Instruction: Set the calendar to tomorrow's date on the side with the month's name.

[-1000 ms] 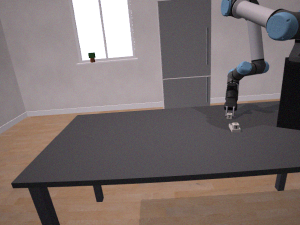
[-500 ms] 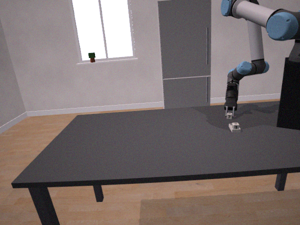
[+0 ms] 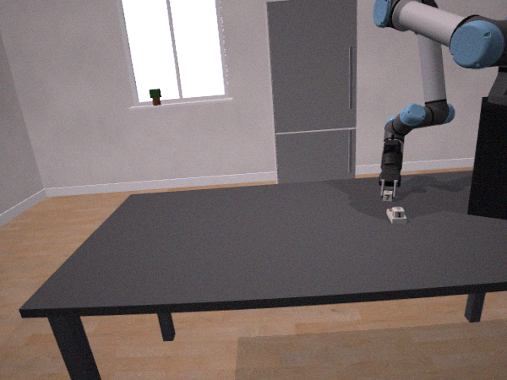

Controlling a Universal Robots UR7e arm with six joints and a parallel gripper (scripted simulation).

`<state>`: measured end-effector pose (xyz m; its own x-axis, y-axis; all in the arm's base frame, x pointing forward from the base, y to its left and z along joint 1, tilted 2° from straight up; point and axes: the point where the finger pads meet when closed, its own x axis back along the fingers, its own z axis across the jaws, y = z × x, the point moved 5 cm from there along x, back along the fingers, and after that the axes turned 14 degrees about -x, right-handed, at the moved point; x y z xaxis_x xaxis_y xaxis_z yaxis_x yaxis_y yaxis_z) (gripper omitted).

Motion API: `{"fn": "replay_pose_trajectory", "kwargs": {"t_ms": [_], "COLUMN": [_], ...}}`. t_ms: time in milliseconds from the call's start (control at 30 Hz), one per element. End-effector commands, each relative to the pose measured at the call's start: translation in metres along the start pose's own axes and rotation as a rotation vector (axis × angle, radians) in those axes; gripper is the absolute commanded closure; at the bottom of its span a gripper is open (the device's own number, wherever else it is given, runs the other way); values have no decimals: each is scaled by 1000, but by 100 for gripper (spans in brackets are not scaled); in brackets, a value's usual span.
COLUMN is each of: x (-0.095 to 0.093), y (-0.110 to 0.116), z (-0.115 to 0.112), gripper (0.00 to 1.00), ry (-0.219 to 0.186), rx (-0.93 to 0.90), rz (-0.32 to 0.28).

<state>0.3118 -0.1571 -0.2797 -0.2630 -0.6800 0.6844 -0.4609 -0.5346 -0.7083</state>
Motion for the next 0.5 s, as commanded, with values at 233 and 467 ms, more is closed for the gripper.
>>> {"fn": "replay_pose_trajectory", "kwargs": {"t_ms": [233, 467], "x": [0, 0], "y": [0, 0], "z": [0, 0], "gripper": [13, 0], "ry": [1, 1], "rx": [1, 1], "rz": [0, 0]}}
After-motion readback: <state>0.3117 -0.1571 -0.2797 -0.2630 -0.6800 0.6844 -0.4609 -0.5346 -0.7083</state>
